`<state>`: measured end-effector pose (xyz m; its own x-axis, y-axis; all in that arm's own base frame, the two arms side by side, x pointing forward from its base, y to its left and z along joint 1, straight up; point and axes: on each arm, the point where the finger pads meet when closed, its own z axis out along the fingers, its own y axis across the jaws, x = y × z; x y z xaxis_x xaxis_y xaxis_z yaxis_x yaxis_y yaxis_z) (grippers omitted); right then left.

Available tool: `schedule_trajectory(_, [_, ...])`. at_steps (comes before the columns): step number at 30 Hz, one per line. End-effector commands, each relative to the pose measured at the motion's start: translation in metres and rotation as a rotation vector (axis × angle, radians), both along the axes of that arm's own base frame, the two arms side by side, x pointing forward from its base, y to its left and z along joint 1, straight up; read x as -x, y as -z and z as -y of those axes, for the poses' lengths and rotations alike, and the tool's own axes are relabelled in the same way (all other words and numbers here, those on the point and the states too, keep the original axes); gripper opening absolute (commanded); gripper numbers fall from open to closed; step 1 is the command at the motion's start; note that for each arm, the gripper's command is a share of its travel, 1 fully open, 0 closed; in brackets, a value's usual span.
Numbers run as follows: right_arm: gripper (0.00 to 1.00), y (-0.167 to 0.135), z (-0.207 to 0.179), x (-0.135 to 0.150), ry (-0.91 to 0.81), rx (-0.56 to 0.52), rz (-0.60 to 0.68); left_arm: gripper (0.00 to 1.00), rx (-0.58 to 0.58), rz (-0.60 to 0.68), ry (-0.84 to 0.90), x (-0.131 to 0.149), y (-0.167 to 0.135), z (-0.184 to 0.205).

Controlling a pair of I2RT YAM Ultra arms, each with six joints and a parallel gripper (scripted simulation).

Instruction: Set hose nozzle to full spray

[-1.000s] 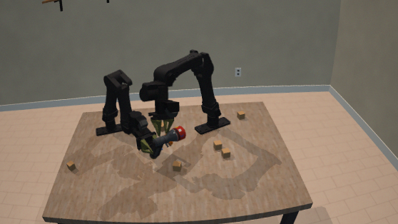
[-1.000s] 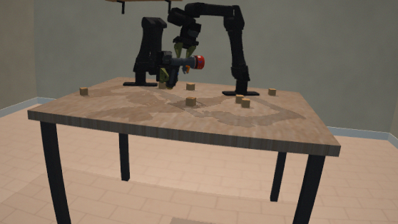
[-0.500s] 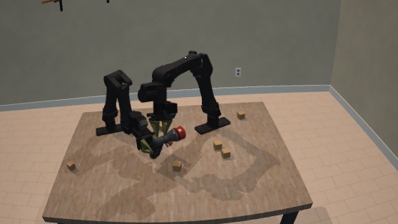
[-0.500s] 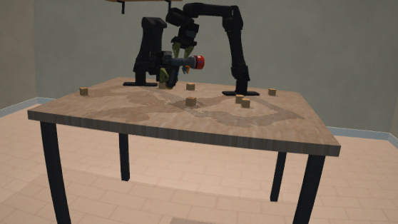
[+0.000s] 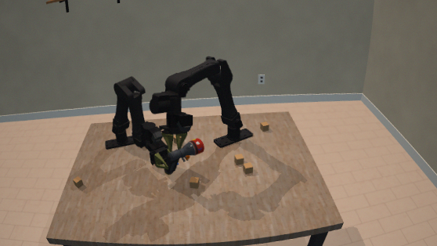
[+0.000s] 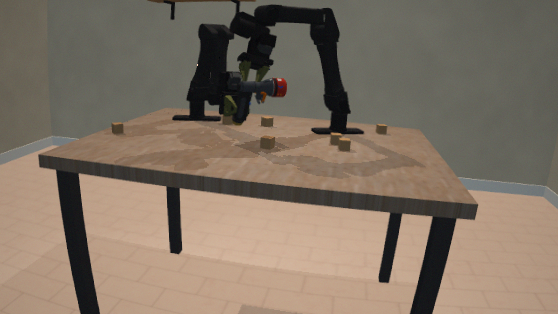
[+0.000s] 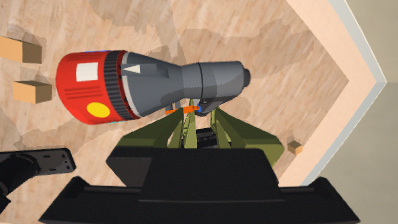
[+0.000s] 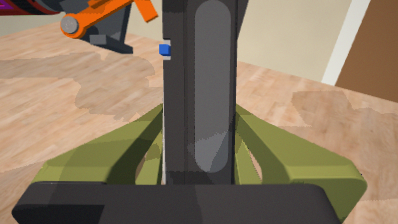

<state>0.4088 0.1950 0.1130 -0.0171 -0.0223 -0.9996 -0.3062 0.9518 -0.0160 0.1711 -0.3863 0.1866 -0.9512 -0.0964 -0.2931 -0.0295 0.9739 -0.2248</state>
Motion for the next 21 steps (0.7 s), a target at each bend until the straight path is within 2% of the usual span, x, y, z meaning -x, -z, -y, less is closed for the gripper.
schedule_trajectory(1, [0.36,-0.047,-0.013,-0.004,-0.038,-0.087,0.136,0.37,0.069,0.01,0.009,0.001,-0.008,0.021])
schedule_trajectory(5, [0.36,-0.047,-0.013,-0.004,-0.038,-0.087,0.136,0.37,0.026,-0.007,0.007,0.003,0.011,0.014])
schedule_trajectory(14, [0.36,-0.041,-0.011,-0.003,-0.038,-0.081,0.126,0.37,0.055,-0.001,0.0,0.002,0.005,0.016])
schedule_trajectory(18, [0.36,-0.049,-0.013,-0.003,-0.043,-0.092,0.143,0.37,0.074,0.0,-0.003,0.002,-0.001,0.013])
schedule_trajectory(21, [0.36,-0.049,-0.013,-0.003,-0.043,-0.092,0.143,0.37,0.063,-0.015,-0.008,0.002,0.007,0.014])
